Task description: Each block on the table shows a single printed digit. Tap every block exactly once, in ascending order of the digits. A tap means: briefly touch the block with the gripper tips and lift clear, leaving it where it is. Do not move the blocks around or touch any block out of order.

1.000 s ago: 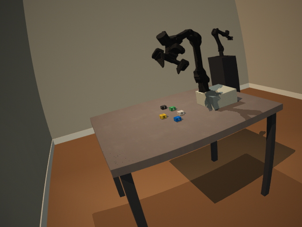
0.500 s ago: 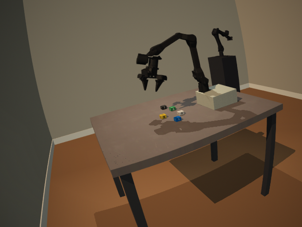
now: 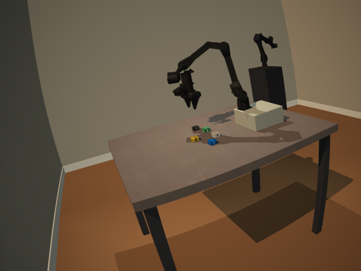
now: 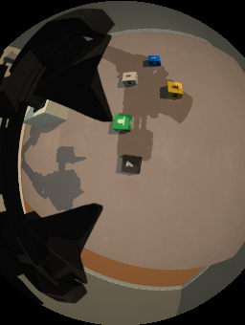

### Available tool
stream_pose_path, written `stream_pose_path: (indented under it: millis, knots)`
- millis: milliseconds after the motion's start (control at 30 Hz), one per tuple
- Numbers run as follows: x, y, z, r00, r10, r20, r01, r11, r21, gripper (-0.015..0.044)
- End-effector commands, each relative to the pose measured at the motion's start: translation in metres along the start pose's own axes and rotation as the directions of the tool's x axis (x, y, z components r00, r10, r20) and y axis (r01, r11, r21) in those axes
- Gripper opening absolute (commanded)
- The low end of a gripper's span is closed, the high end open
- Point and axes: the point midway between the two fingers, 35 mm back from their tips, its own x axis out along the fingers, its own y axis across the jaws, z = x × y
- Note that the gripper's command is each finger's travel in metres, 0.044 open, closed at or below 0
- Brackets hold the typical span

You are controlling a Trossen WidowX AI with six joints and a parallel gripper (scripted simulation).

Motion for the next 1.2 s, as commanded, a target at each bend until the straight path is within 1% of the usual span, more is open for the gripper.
stream_pose_path:
  millis: [0,433,600,667,1167]
  knots:
    - [0.001,-0.001,-0.002,1.0,-0.002,-0.009,0.002,1.0,0.011,0.04]
    - [0.001,0.002,-0.003,1.0,-0.002,-0.01,0.002,1.0,0.011,0.04]
    - [0.0,0.07,-0.025,1.0,0.004,-0.011,-0.004,1.0,0.011,0.04]
    - [0.001,0.079,-0.03,1.0,0.005,-0.011,-0.005,1.0,0.012,0.04]
    - [0.001,0.079,-0.03,1.0,0.005,-0.011,-0.005,1.0,0.012,0.04]
